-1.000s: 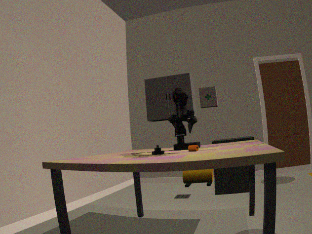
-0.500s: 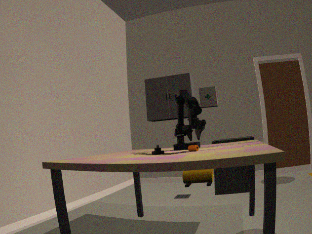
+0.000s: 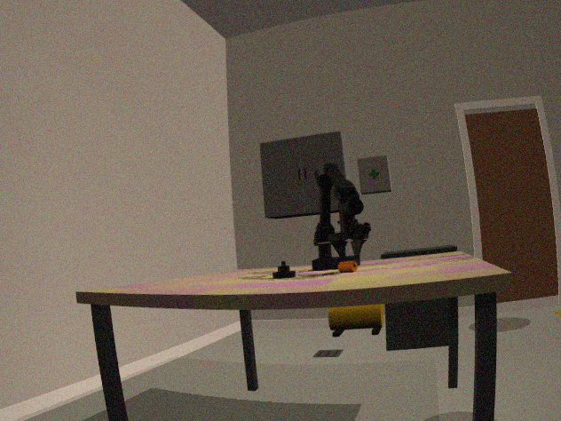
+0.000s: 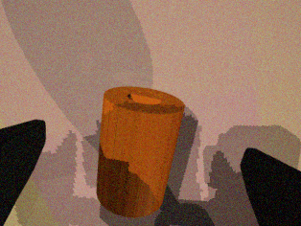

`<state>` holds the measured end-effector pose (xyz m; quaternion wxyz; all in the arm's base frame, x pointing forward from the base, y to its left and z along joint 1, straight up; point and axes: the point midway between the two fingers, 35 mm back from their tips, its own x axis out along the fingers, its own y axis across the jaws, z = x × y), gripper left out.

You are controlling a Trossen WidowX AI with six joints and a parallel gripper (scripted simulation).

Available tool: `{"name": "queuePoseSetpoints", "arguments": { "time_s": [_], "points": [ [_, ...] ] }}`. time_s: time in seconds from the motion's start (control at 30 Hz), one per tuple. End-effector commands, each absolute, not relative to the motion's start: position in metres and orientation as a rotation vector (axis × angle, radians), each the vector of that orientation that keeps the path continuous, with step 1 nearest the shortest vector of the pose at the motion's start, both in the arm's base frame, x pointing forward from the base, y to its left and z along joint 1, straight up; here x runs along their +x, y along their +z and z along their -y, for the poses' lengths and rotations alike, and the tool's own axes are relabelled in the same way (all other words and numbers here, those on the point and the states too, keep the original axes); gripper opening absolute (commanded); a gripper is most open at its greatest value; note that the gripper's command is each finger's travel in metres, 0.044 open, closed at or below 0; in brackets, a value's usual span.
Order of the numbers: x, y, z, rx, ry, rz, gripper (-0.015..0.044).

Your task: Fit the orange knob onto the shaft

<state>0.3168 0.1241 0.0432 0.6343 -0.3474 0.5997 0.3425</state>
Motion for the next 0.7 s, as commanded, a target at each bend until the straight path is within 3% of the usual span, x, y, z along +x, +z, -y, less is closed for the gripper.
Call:
{"name": "queuePoseSetpoints", "arguments": {
  "time_s": [0.0,0.57,0.67],
  "points": [
    [0.315,0.035,-0.124,-0.797,0.791,-1.379,0.044],
    [0.315,0.01,-0.124,-0.797,0.791,-1.379,0.044],
    [0.315,0.01,-0.124,-0.797,0.791,-1.379,0.0361]
  ]
}}
